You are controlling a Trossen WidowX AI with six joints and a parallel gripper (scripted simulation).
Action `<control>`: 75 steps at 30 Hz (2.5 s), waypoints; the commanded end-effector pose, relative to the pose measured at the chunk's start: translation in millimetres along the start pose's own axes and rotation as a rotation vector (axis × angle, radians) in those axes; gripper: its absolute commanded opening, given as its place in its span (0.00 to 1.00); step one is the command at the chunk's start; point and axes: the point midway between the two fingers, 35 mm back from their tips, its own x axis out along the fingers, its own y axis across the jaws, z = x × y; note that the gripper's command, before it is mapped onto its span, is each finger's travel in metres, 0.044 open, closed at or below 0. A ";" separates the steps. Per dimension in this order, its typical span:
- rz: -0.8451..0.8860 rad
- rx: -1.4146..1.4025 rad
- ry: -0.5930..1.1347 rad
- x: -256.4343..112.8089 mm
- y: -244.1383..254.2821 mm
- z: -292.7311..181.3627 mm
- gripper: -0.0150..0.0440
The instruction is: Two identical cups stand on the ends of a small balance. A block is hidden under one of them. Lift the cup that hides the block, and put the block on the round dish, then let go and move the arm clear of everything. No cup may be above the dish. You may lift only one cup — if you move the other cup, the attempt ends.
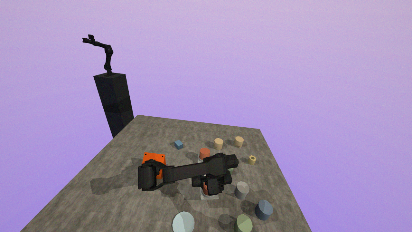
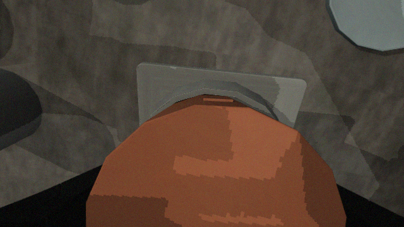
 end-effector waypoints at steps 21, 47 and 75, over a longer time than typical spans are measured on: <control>0.038 0.002 -0.014 -34.3 2.3 4.9 0.25; 0.063 -0.017 -0.013 -67.9 -2.7 4.4 0.25; 0.058 -0.022 -0.017 -65.0 -2.9 4.4 0.25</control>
